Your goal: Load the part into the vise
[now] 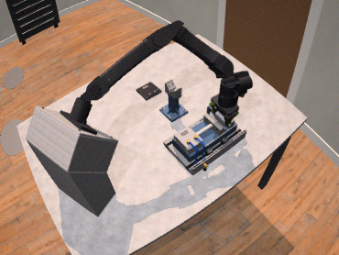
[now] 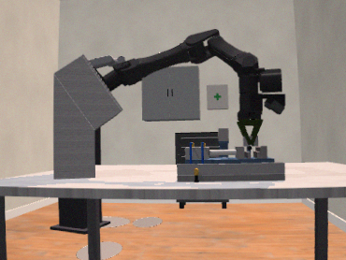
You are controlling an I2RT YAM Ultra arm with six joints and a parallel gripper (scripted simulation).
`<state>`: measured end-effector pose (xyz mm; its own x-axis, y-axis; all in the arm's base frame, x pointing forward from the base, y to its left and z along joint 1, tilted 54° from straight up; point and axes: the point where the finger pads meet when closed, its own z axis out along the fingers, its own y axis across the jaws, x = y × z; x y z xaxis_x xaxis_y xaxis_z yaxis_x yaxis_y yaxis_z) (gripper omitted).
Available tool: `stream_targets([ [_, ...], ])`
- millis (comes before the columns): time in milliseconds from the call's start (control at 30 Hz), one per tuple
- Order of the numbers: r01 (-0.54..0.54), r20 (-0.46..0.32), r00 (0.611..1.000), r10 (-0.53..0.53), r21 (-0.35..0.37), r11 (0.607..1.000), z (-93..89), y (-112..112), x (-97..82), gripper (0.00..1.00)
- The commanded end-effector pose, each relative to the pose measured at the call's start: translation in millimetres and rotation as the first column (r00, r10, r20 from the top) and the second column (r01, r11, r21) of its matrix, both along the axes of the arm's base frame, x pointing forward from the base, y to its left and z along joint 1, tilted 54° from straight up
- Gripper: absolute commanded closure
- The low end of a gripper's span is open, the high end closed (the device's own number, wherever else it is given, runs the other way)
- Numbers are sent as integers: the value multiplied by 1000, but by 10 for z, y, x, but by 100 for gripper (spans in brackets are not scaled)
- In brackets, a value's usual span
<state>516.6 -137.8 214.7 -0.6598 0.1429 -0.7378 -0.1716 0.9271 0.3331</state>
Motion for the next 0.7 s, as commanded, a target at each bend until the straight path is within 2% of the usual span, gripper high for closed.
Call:
stream_targets([
  [0,27,51,998,-26,-26,999,246,-132,-9,100],
  [300,28,51,998,-27,-26,999,238,-135,-3,100],
  [500,31,42,999,-30,-23,999,156,-148,38,100],
  [667,28,56,998,-26,-27,999,231,-128,25,100],
])
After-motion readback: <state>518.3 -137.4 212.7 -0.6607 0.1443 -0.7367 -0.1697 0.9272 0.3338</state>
